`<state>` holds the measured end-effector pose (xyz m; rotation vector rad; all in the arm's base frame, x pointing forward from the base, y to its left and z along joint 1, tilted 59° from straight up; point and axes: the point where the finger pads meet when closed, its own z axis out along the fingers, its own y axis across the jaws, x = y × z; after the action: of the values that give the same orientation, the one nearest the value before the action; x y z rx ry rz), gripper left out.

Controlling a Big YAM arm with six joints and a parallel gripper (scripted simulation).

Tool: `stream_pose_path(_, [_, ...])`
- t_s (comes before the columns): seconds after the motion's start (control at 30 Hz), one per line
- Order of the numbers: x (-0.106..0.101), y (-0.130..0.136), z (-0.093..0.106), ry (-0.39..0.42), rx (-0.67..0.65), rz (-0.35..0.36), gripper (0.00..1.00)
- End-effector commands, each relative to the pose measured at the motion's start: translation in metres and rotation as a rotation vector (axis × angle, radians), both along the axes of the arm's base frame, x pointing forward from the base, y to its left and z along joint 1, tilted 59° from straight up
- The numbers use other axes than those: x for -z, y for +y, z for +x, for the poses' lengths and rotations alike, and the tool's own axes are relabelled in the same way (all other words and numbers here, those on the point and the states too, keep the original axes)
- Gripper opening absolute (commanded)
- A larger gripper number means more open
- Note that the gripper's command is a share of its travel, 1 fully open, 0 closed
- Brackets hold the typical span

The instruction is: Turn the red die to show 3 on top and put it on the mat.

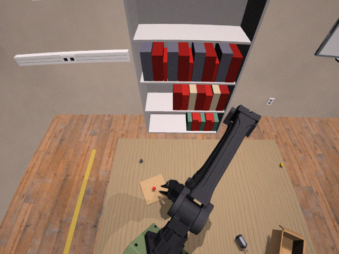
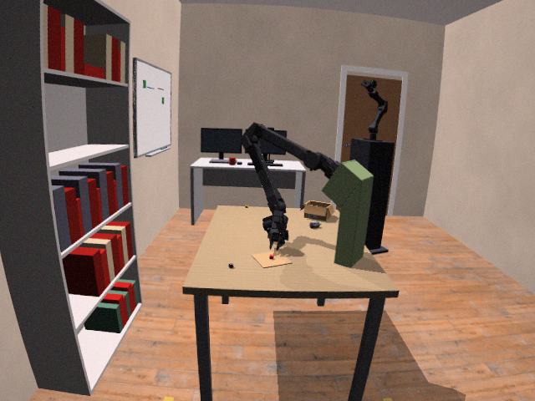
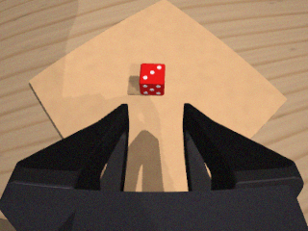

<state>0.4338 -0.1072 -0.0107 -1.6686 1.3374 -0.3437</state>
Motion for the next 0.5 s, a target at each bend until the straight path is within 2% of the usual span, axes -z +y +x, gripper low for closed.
stream_pose_path(0.0, [0.006,0.009,-0.017,0.021,-0.014,0.006,0.30])
stream_pose_path(0.23, [-0.001,0.020,-0.023,0.018,-0.026,0.002,0.30])
stream_pose_path(0.47, [-0.016,0.037,-0.043,0.029,-0.016,0.013,0.30])
